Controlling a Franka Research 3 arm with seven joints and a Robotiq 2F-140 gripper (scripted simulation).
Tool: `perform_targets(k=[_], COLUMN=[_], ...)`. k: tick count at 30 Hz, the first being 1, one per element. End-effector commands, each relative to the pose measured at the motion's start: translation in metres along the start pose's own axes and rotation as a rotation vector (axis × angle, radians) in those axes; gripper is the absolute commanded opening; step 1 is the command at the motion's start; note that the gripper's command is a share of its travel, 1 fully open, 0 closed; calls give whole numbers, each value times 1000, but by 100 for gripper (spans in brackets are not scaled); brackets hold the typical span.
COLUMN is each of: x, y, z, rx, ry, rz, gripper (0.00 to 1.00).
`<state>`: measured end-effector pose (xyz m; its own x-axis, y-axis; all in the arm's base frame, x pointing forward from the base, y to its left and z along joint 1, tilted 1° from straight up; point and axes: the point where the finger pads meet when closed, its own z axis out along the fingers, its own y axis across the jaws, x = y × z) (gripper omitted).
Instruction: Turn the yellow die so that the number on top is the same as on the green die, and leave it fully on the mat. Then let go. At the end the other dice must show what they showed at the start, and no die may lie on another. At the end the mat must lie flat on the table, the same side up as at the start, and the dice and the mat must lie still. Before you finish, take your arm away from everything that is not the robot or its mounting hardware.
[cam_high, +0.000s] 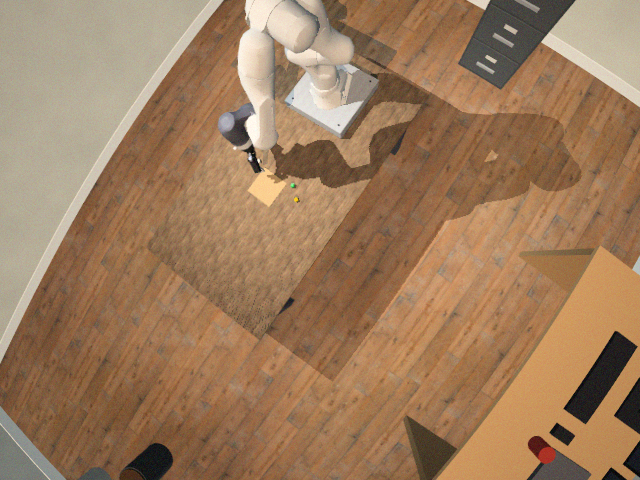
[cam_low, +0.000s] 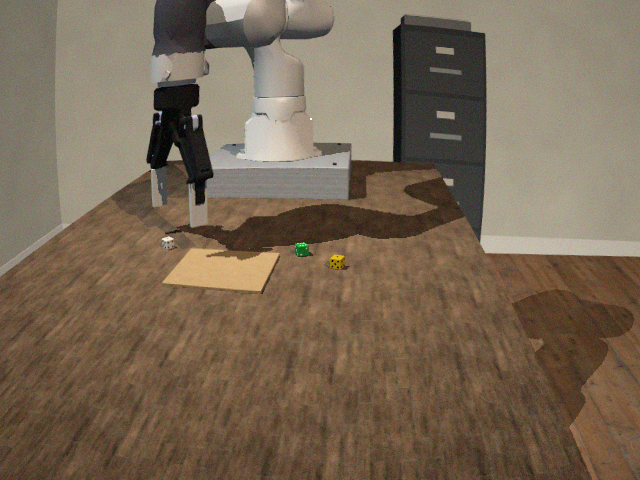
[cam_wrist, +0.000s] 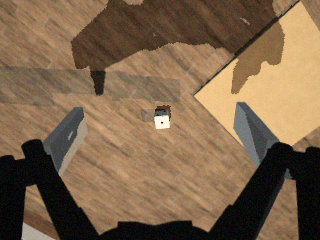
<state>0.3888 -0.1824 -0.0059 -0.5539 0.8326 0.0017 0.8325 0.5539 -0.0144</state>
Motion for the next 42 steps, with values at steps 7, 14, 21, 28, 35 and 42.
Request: perform_targets(k=[7, 14, 21, 28, 35, 42], x=[-2, -2, -1, 13, 59, 96], y=[1, 1, 2, 16, 65, 103], z=[-1, -1, -1, -1, -1, -1], rx=[-2, -2, -2, -2, -2, -2], ry=[-3, -3, -3, -3, -3, -3], rz=[-7, -7, -7, -7, -7, -7], gripper=[100, 100, 100, 100, 100, 100])
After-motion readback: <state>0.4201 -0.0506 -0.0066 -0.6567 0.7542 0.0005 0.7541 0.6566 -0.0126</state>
